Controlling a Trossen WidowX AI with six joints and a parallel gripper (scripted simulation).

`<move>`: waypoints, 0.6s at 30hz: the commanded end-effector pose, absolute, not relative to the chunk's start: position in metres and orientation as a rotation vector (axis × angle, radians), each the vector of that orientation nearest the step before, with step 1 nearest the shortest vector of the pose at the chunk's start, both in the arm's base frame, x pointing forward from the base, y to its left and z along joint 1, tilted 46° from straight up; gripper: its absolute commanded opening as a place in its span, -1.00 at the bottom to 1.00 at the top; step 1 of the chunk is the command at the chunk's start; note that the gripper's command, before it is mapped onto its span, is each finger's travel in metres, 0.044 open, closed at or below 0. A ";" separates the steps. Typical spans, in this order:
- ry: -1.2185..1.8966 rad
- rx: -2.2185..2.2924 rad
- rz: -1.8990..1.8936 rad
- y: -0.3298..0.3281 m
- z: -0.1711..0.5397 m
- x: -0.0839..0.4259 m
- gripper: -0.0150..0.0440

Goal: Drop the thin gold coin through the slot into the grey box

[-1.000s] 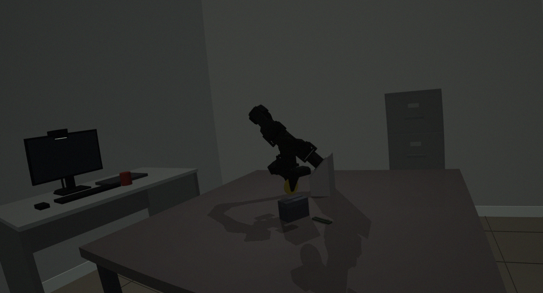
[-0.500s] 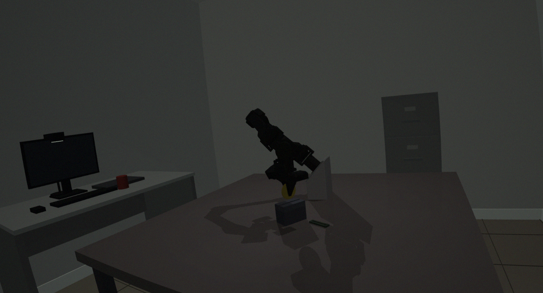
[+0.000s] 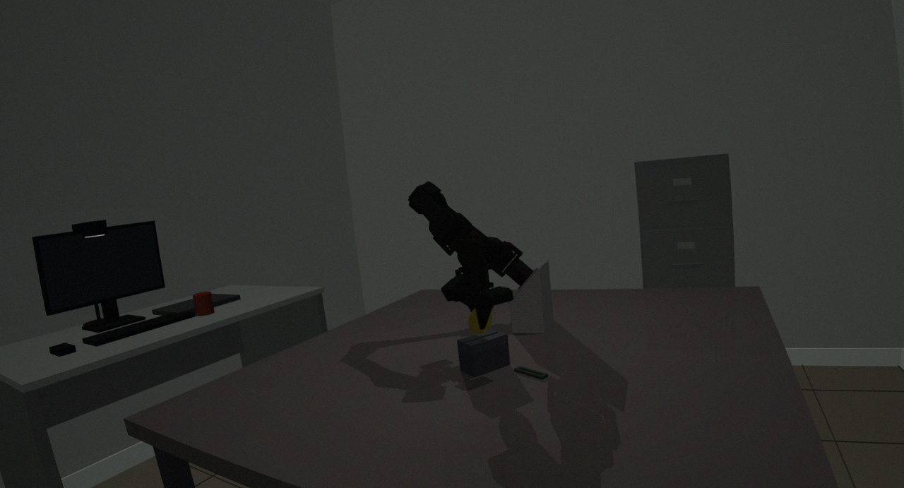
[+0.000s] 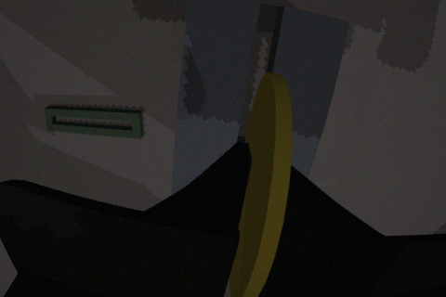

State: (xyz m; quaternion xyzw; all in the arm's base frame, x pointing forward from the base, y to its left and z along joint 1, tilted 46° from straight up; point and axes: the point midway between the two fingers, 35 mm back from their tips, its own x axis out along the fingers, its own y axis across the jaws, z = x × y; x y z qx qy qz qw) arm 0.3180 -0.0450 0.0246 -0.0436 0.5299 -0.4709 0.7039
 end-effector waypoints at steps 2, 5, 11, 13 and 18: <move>1.187 -0.110 -1.046 -0.047 0.021 0.316 -0.49; 1.187 -0.110 -1.047 -0.048 0.021 0.316 -0.49; 1.186 -0.109 -1.047 -0.050 0.019 0.316 -0.49; 1.186 -0.109 -1.047 -0.050 0.019 0.316 -0.49; 1.178 -0.097 -1.048 -0.049 0.021 0.318 -0.22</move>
